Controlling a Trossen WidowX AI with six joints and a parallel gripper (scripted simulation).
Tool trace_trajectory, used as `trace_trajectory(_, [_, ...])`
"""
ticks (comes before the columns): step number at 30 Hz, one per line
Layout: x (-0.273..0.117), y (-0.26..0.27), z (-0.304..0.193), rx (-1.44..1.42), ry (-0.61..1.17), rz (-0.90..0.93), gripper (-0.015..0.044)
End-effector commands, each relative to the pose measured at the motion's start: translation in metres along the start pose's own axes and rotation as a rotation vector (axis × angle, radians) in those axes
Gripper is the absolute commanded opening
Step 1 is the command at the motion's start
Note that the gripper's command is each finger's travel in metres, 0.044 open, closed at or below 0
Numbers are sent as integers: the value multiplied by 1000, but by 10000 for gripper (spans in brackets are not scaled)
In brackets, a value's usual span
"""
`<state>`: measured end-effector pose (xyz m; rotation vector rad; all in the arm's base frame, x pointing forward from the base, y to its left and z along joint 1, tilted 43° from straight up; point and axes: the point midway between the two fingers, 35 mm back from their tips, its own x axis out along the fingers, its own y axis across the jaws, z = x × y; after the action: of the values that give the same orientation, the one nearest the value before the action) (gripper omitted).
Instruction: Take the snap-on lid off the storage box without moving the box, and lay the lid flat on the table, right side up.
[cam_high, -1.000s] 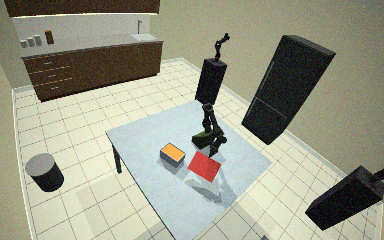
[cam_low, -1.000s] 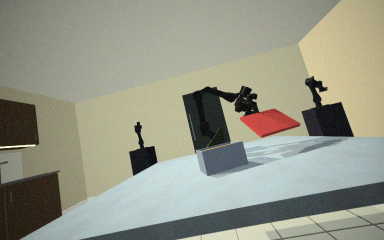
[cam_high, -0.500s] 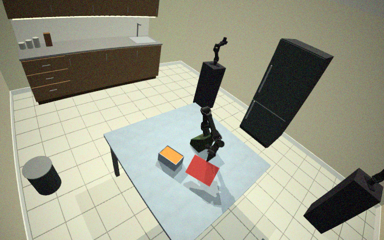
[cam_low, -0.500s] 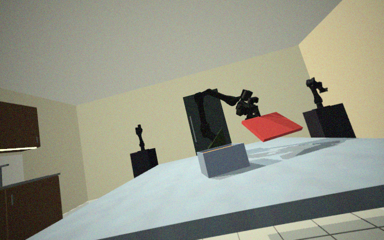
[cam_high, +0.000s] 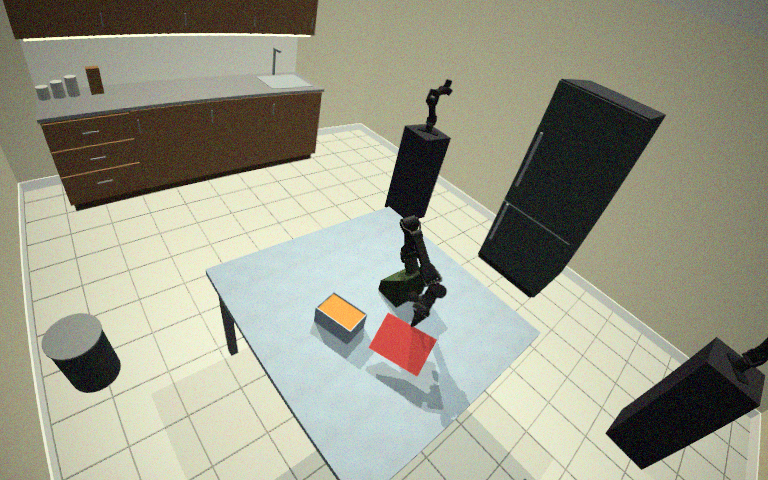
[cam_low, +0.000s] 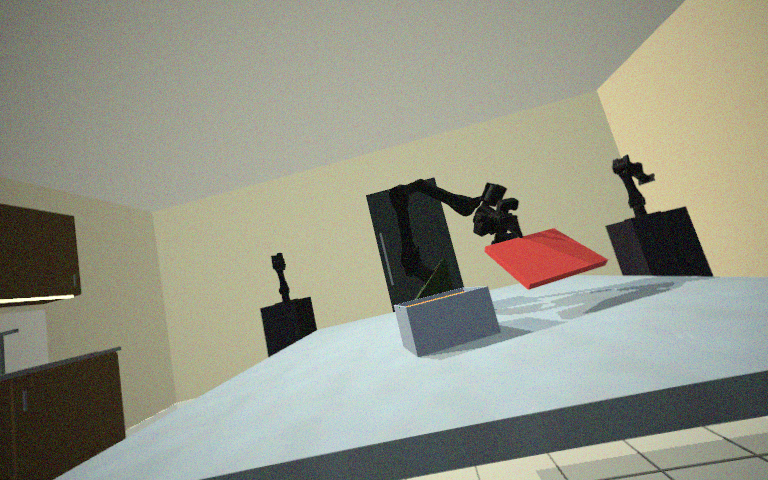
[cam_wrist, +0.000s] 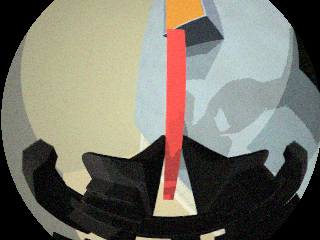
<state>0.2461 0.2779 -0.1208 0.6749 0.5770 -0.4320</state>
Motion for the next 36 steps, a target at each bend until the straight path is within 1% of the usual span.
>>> trace_trajectory(1, [1,0,-1,-1,0,9,0])
trace_trajectory(36, [19,-21,-1,-1,0,9,0])
